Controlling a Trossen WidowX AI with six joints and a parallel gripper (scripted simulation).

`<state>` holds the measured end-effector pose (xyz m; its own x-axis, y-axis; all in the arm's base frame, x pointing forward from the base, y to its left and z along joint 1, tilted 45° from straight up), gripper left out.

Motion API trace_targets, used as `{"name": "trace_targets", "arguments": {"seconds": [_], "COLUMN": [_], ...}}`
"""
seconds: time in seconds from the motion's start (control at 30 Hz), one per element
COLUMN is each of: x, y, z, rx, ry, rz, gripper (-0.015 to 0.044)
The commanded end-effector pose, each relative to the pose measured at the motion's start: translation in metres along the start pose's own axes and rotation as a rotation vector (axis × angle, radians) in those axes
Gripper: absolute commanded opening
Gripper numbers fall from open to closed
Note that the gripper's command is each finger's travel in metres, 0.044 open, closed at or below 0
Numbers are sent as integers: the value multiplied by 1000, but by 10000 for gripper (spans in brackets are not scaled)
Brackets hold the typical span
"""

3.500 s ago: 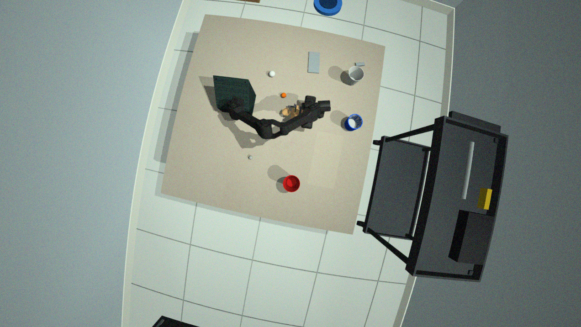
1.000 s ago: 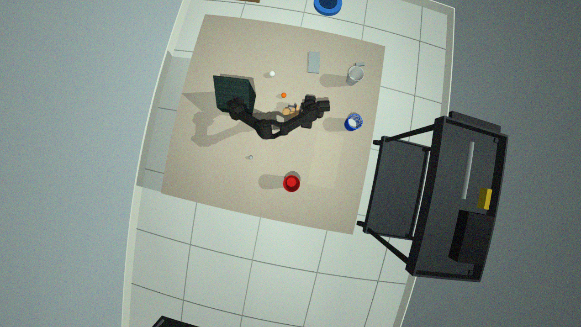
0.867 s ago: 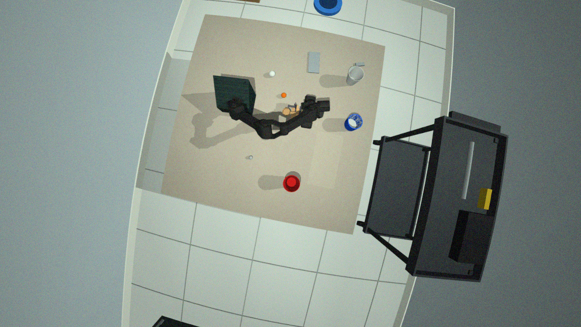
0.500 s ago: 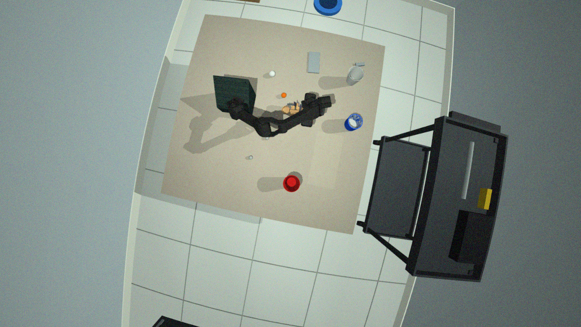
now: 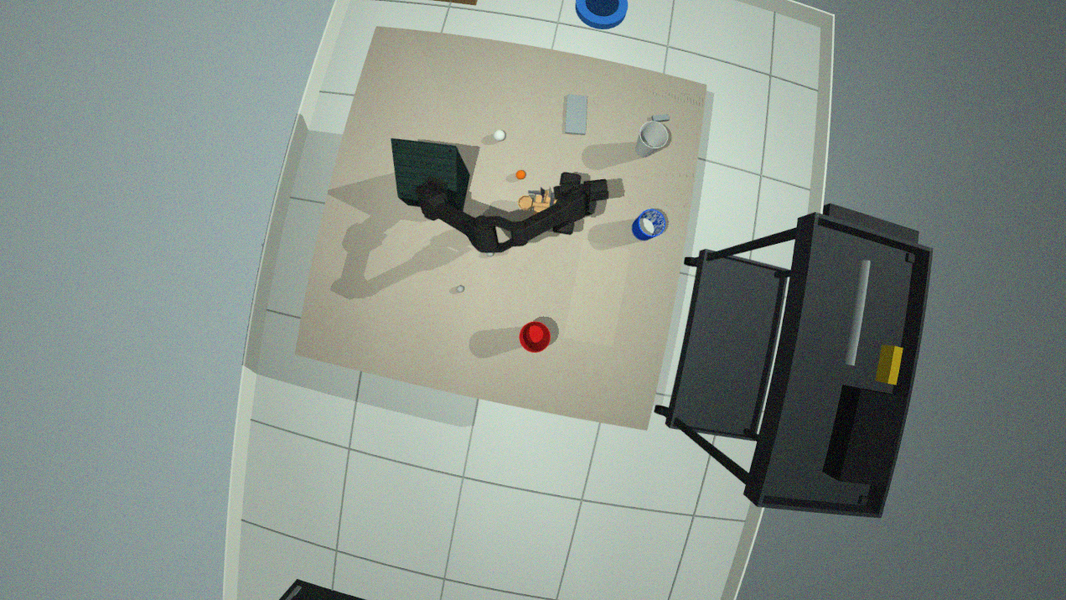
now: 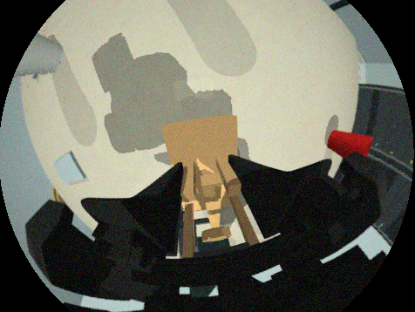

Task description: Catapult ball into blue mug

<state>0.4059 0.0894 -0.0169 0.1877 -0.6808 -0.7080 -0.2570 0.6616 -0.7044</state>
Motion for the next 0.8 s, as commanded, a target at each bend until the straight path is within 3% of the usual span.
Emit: {"name": "trace_targets", "arguments": {"seconds": [0.0,0.73,0.77], "x": [5,28,28], "y": [1,0,0], "z": [0,-1,-1], "rx": [-11,-3,-3], "ry": [-2,2,2], "rz": [-2,-1,-1], "gripper": [0,0,26]}}
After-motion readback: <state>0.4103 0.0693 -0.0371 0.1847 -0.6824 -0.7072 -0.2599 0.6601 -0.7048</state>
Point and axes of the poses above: the point midway between the two fingers, 35 mm back from their tips, its own x axis out along the fingers, its own y axis across the jaws, z = x × y, the point moved 1 cm from there along -x, back along the fingers, and after that the axes turned 6 degrees about -x, right-handed, at the moved point
